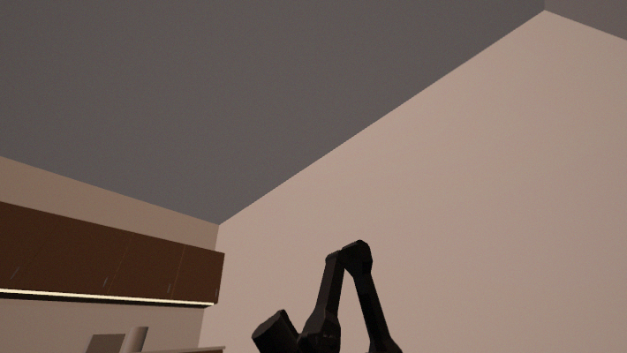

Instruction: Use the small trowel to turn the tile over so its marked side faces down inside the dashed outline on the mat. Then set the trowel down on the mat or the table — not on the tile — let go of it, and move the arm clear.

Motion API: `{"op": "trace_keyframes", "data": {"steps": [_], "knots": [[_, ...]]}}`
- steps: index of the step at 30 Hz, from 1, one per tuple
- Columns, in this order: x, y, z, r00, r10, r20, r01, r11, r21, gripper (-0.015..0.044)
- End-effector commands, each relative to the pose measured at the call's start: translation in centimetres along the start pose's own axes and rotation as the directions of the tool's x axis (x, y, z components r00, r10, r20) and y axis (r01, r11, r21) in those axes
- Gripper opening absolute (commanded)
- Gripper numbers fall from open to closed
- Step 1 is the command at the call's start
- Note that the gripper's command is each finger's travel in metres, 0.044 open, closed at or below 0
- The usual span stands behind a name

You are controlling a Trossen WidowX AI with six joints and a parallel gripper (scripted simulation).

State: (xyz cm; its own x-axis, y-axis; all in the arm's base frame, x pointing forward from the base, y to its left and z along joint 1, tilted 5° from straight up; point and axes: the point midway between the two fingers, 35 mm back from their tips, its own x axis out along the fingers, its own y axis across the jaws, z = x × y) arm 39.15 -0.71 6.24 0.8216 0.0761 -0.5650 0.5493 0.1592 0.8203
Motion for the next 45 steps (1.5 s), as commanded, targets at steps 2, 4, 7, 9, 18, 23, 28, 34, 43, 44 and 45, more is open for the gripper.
{"op": "trace_keyframes", "data": {"steps": [2, 4, 7, 9, 18, 23, 28, 34, 43, 44, 45], "knots": [[-0.1, 0.2, -1.5, 1.0, 0.006, -0.025, -0.006, 1.0, -0.002, 0.0], [-0.1, 0.2, -1.8, 1.0, 0.006, -0.025, -0.006, 1.0, -0.002, 0.0], [-0.2, 0.2, -2.3, 1.0, 0.007, -0.025, -0.007, 1.0, -0.002, 0.0], [-0.2, 0.2, -2.5, 1.0, 0.007, -0.025, -0.007, 1.0, -0.001, 0.0], [-0.4, 0.5, -2.1, 0.998, 0.008, -0.058, -0.006, 0.999, 0.038, 0.0], [-0.7, 0.8, -1.9, 0.996, 0.01, -0.09, -0.003, 0.997, 0.075, 0.0], [-1.2, 1.4, -2.0, 0.996, 0.01, -0.092, -0.003, 0.997, 0.077, 0.0], [-1.8, 2.1, -2.4, 0.996, 0.01, -0.092, -0.003, 0.997, 0.078, 0.0], [-2.6, 3.1, -3.2, 0.996, 0.01, -0.092, -0.003, 0.997, 0.079, 0.0], [-2.7, 3.2, -3.4, 0.996, 0.01, -0.092, -0.003, 0.997, 0.079, 0.0], [-2.8, 3.3, -3.5, 0.996, 0.01, -0.092, -0.003, 0.997, 0.079, 0.0]]}}
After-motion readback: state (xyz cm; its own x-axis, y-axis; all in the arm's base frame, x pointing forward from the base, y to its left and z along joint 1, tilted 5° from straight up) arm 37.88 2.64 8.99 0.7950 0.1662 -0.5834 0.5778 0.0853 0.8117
